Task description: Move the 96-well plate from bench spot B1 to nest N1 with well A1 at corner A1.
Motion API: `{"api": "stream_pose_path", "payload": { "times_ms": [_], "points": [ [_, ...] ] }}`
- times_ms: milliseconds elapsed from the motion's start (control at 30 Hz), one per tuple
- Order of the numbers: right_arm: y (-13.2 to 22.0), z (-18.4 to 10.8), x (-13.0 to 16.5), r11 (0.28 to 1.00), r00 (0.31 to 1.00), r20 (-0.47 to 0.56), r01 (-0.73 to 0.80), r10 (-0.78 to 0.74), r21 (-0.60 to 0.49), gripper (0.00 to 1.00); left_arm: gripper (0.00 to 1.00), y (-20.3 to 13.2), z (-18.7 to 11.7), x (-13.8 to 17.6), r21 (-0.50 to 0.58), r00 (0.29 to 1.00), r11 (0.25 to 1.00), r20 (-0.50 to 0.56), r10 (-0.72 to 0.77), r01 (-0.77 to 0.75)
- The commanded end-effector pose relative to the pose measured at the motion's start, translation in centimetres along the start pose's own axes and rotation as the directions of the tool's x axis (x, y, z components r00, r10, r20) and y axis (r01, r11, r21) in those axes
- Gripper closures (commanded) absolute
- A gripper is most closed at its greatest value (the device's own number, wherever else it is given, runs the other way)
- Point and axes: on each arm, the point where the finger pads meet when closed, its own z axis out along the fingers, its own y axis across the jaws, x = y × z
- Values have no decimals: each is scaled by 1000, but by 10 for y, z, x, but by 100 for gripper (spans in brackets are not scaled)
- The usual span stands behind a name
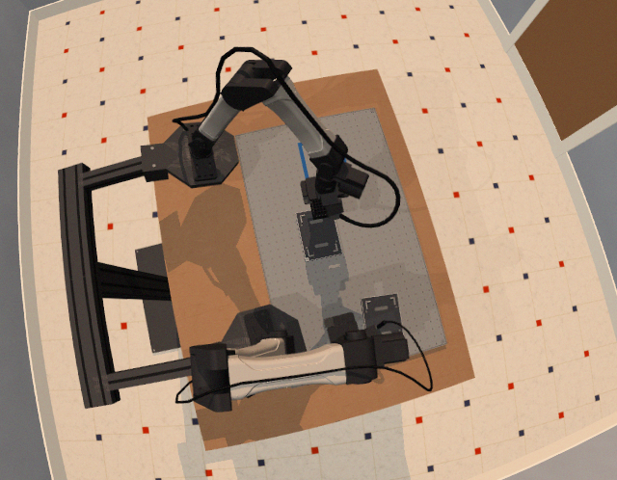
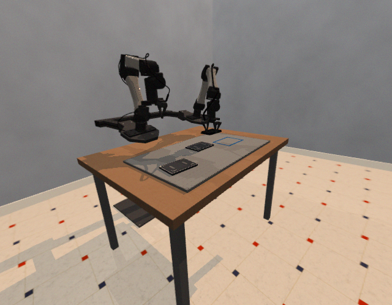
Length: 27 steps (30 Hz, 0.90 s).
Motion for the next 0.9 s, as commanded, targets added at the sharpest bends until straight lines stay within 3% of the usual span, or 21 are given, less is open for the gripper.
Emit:
{"api": "stream_pose_path", "payload": {
  "times_ms": [0,867],
  "points": [
    [1,8,10,1000,999,-36,-2,1,-11,0,100,-3,1,-12,6,1000,1000,-20,-13,13],
    [1,8,10,1000,999,-36,-2,1,-11,0,100,-25,-2,-84,4,1000,1000,-20,-11,11]
  ]
}}
